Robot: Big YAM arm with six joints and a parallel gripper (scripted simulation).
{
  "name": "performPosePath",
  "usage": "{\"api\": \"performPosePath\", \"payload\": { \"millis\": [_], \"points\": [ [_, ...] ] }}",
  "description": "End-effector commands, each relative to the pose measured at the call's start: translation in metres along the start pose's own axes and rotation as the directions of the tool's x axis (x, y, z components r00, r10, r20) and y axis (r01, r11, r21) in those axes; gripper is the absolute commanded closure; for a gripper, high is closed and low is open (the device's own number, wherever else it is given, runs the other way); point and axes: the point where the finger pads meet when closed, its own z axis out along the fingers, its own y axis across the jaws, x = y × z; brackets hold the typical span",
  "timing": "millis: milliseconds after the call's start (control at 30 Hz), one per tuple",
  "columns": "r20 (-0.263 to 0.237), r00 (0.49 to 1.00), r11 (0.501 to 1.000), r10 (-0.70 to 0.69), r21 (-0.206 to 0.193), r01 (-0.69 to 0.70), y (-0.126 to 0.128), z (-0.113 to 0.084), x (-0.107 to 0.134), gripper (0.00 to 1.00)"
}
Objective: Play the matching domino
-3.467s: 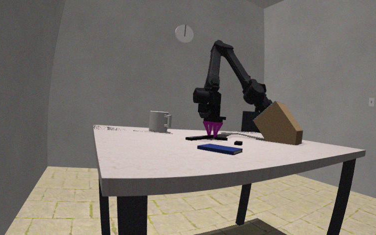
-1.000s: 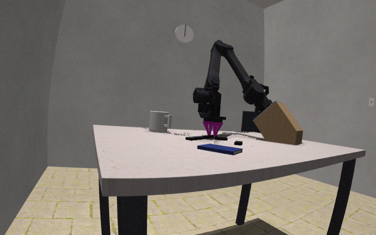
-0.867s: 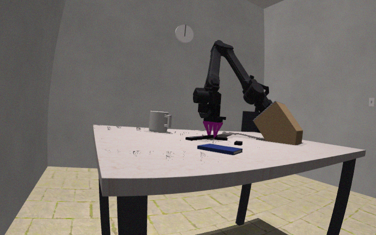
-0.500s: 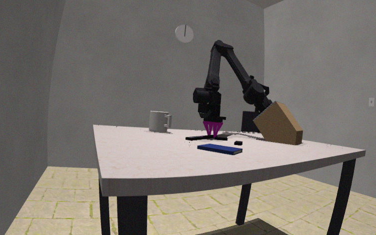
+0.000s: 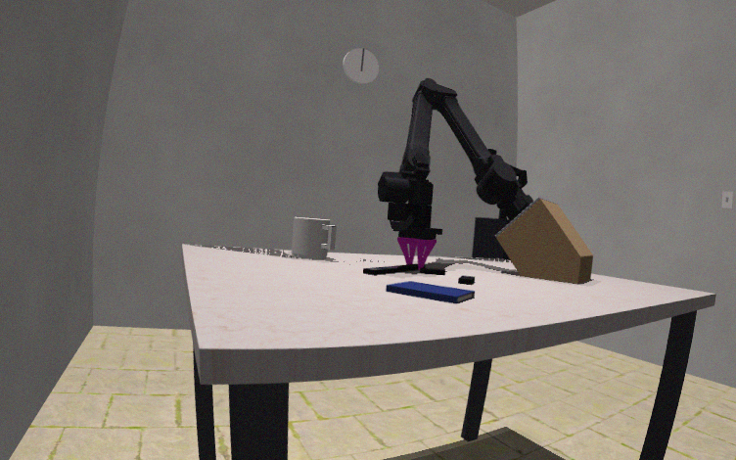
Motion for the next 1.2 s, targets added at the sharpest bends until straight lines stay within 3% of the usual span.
{"api": "performPosePath", "payload": {
  "millis": [0, 867, 1167],
  "points": [
    [0.004, 1.000, 1.000, 0.001, 0.002, -0.001, -0.0011, -0.0014, -0.0022, 0.78],
    [0.002, 1.000, 1.000, 0.001, 0.002, -0.001, -0.0035, -0.0046, -0.0110, 0.78],
    [-0.007, 1.000, 1.000, -0.001, 0.001, 0.001, -0.0009, -0.0021, -0.0028, 0.78]
  ]
}}
